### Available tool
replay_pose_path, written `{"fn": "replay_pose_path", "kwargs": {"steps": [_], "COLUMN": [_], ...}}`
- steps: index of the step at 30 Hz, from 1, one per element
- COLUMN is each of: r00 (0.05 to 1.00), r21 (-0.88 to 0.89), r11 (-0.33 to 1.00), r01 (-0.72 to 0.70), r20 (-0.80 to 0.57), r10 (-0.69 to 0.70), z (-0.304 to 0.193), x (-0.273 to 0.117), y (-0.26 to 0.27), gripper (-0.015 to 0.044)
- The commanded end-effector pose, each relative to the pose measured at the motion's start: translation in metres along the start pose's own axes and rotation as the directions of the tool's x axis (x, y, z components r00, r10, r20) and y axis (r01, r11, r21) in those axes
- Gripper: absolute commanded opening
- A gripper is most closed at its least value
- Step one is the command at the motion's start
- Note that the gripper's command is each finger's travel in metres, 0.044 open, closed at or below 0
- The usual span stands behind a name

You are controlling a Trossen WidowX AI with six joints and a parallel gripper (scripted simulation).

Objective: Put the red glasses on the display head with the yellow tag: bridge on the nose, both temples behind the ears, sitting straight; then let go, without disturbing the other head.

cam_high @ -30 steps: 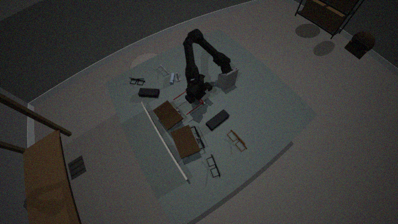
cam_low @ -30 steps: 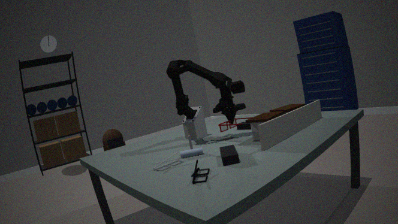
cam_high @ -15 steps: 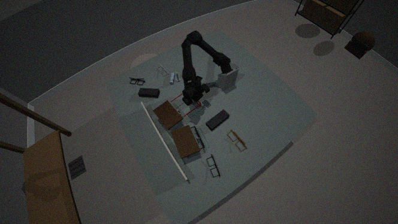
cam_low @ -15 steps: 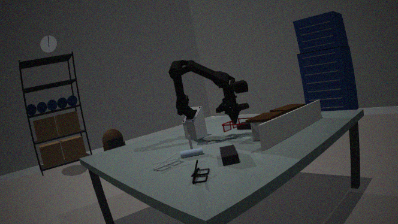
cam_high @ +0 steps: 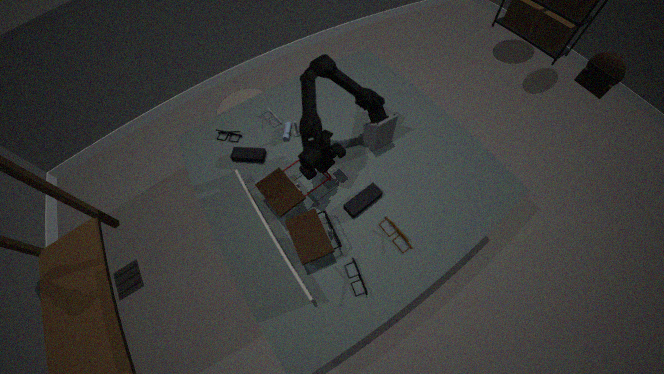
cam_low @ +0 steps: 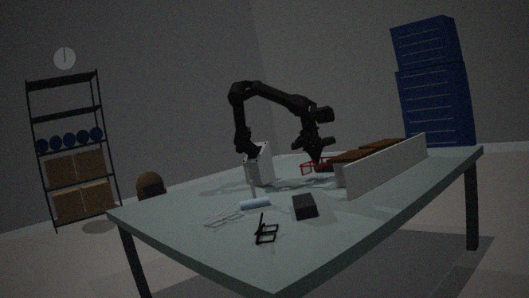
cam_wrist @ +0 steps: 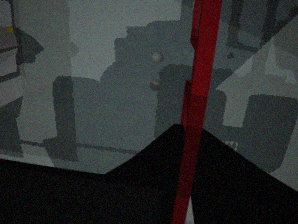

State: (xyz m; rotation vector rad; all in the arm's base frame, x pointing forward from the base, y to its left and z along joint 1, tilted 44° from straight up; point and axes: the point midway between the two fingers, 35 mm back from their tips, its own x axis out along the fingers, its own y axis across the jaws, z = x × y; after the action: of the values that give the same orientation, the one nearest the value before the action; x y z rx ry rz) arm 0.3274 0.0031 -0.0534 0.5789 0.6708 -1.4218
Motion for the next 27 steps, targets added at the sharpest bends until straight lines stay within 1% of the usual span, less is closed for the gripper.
{"fn": "replay_pose_path", "kwargs": {"steps": [1, 27], "r00": [1.0, 1.0], "r21": [-0.005, -0.004], "r11": [1.0, 1.0], "r01": [-0.001, -0.002], "r20": [0.005, 0.005], "r10": [0.001, 0.002], "z": [0.0, 0.001], "x": [0.0, 0.002], "y": [0.007, 0.045], "gripper": [0.0, 0.0]}}
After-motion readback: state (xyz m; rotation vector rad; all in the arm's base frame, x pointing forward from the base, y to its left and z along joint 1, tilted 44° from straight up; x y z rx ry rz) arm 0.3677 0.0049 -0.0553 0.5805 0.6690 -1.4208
